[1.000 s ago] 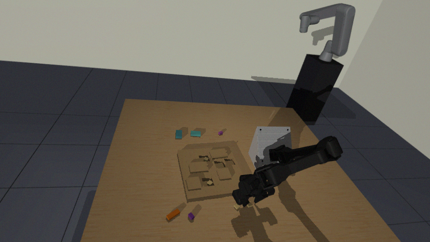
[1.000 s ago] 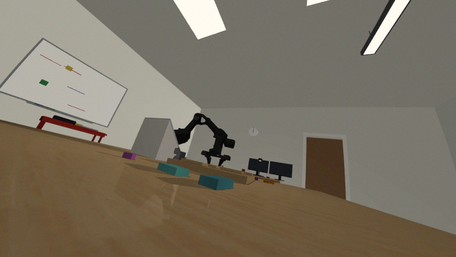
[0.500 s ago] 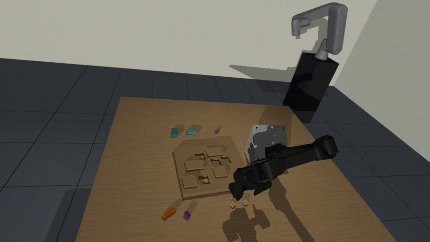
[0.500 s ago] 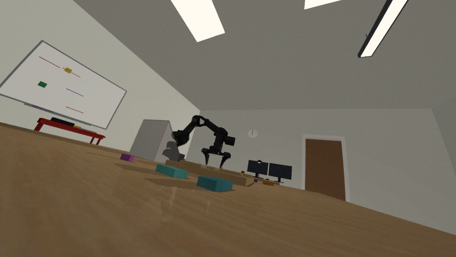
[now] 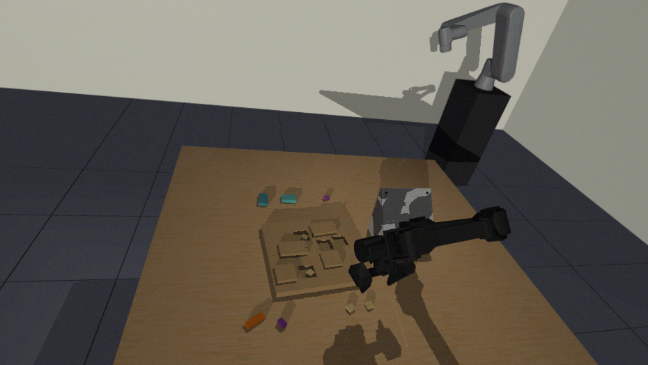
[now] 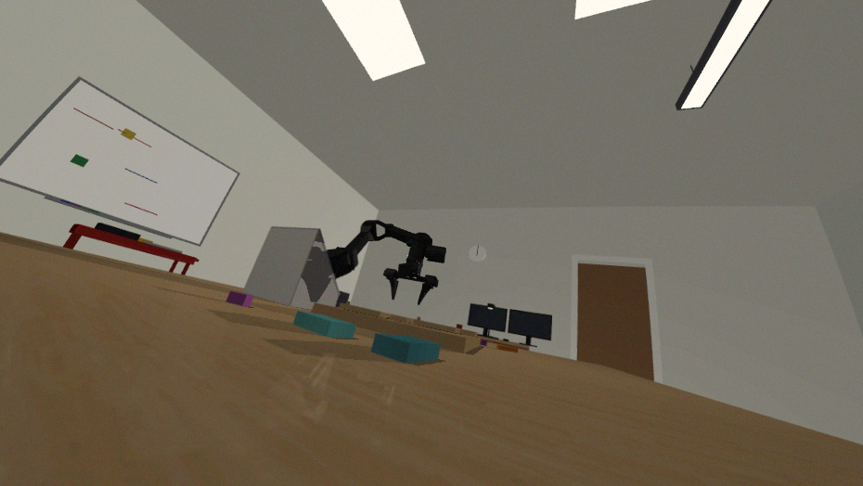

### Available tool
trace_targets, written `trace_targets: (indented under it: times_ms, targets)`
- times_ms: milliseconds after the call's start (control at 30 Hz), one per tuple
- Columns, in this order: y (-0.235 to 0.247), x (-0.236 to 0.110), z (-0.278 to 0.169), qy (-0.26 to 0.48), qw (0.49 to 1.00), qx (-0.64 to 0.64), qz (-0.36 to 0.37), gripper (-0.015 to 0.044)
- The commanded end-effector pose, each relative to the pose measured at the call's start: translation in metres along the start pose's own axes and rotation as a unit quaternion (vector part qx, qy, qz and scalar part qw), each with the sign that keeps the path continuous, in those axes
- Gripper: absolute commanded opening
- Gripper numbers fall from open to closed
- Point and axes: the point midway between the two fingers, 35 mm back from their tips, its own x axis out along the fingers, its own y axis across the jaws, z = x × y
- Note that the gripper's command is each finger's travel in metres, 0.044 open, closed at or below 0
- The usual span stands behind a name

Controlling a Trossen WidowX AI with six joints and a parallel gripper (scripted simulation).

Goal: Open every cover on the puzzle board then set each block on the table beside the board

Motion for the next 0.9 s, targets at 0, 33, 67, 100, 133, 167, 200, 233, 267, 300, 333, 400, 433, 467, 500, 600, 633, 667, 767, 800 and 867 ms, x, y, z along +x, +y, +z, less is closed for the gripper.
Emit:
trace_targets:
  times_ms: [0,33,67,100,133,167,200,233,267,300,333,400,433,467,500,600,633,667,767,800,867]
  targets:
    - [0.003,-0.003,0.0,0.002,1.0,-0.007,0.0,0.0387]
    - [0.007,-0.004,0.002,0.001,1.0,-0.011,0.001,0.0361]
    - [0.011,-0.004,0.005,0.0,1.0,-0.016,0.001,0.0335]
    - [0.016,-0.005,0.008,-0.001,1.0,-0.021,0.002,0.0309]
    - [0.021,-0.005,0.011,-0.002,1.0,-0.026,0.003,0.0282]
    - [0.026,-0.006,0.014,-0.004,1.0,-0.031,0.003,0.0256]
    - [0.03,-0.007,0.017,-0.005,0.999,-0.036,0.004,0.023]
    - [0.035,-0.007,0.02,-0.006,0.999,-0.041,0.005,0.0204]
    - [0.04,-0.007,0.023,-0.007,0.999,-0.047,0.005,0.0177]
    - [0.04,-0.007,0.024,-0.007,0.999,-0.044,0.005,0.0151]
    - [0.042,-0.008,0.025,-0.007,0.999,-0.033,0.005,0.0125]
    - [0.05,-0.008,0.031,-0.007,1.0,0.004,0.005,0.0072]
    - [0.054,-0.008,0.035,-0.007,1.0,0.024,0.005,0.0046]
    - [0.058,-0.008,0.038,-0.007,0.999,0.045,0.004,0.002]
    - [0.062,-0.008,0.041,-0.007,0.998,0.065,0.004,0.0]
    - [0.074,-0.008,0.053,-0.007,0.992,0.126,0.004,0.0]
    - [0.077,-0.008,0.057,-0.007,0.989,0.146,0.004,0.0]
    - [0.081,-0.008,0.061,-0.007,0.986,0.166,0.004,0.0]
    - [0.092,-0.008,0.073,-0.006,0.974,0.226,0.004,0.0]
    - [0.095,-0.007,0.078,-0.006,0.969,0.245,0.004,0.0]
    - [0.102,-0.007,0.087,-0.005,0.959,0.285,0.003,0.0]
